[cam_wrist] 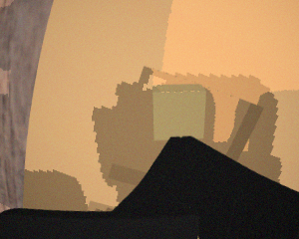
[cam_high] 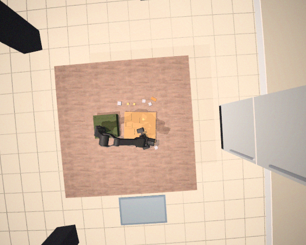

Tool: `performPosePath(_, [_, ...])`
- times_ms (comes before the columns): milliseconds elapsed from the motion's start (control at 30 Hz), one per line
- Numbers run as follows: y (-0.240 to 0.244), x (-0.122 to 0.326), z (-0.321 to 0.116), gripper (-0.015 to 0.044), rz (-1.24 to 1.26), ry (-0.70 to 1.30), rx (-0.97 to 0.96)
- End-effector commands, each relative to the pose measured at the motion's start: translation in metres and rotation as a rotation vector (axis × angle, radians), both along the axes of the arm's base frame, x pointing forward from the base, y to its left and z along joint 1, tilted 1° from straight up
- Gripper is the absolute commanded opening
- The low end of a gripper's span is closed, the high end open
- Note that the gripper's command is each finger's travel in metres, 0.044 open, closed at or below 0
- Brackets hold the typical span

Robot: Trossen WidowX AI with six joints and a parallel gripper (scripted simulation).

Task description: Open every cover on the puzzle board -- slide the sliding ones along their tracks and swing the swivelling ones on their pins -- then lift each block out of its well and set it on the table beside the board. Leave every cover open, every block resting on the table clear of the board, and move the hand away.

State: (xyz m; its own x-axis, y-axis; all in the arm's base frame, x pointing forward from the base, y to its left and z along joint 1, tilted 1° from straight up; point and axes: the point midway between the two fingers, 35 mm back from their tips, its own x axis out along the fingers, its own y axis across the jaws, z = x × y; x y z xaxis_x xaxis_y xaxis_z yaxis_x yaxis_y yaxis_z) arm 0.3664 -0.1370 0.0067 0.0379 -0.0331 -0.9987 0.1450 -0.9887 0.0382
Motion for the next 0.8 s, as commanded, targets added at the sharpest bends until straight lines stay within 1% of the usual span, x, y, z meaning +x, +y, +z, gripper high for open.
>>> performPosePath(0, [0.002,0.005,-0.005,0.0000,-0.005,0.010,0.011])
performPosePath(767, [0.008,0.038,-0.003,0.0000,-0.005,0.007,0.012])
